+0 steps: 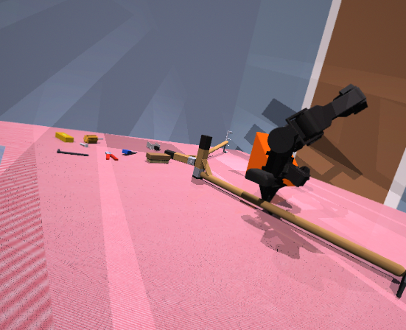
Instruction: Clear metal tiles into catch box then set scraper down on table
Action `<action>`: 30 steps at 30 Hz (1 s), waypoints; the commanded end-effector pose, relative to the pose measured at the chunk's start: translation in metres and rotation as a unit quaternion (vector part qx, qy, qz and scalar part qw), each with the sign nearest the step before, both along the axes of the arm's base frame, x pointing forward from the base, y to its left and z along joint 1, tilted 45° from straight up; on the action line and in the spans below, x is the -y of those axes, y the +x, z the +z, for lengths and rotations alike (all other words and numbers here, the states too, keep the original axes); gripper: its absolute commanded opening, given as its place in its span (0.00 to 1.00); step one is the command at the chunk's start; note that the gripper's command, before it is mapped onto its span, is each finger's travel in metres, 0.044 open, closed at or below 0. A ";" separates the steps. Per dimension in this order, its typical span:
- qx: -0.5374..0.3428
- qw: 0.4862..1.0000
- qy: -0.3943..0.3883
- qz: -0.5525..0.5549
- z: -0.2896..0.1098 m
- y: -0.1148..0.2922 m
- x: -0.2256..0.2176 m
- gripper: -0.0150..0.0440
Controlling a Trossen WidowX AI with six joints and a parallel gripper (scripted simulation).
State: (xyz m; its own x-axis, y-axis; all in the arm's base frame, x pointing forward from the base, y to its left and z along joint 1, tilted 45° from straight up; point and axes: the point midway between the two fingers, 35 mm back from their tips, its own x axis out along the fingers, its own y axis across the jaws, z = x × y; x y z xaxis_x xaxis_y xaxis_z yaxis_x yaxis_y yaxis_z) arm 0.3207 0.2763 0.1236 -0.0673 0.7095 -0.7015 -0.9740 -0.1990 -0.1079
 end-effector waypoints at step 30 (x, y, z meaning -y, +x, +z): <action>0.004 1.000 0.003 0.002 0.005 0.034 -0.008 0.25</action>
